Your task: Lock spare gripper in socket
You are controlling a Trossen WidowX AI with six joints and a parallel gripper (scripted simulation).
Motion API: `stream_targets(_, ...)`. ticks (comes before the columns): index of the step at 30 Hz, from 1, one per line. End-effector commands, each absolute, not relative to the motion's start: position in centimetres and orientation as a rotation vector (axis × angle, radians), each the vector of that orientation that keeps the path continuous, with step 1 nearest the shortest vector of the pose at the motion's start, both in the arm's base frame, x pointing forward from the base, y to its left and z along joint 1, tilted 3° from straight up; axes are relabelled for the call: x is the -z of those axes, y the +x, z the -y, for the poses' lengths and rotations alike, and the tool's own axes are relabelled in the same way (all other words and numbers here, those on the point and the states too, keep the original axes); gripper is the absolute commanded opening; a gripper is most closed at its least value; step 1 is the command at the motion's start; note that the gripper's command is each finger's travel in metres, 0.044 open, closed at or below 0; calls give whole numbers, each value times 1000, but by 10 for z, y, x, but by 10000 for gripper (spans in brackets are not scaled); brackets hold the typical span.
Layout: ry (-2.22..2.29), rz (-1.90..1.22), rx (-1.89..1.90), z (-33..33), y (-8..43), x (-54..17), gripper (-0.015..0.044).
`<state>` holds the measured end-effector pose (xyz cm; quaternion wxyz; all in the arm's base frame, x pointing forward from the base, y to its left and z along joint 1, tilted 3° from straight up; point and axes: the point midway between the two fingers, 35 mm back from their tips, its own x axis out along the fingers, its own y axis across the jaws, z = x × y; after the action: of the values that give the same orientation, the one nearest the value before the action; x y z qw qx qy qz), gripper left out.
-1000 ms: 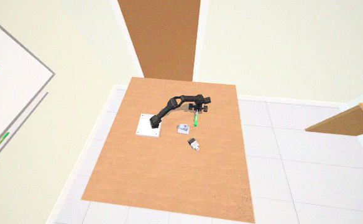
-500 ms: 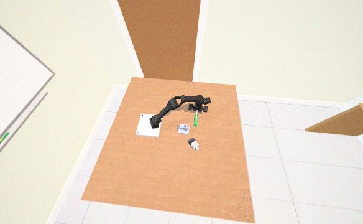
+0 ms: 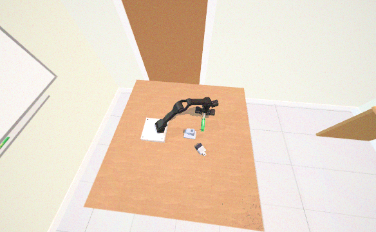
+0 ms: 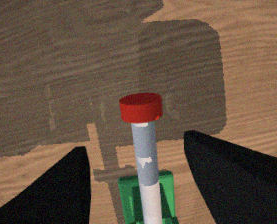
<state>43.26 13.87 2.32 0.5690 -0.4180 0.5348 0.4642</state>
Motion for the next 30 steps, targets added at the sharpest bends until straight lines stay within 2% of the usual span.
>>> stream_targets(1, -982, -1255, -1090, -139, 432, -34, 200)
stream_targets(21, -982, -1264, -1098, -140, 430, -85, 200)
stream_targets(26, -983, -1264, -1098, -140, 430, -76, 331)
stream_targets(30, -1009, -1260, -1069, -110, 426, -108, 226)
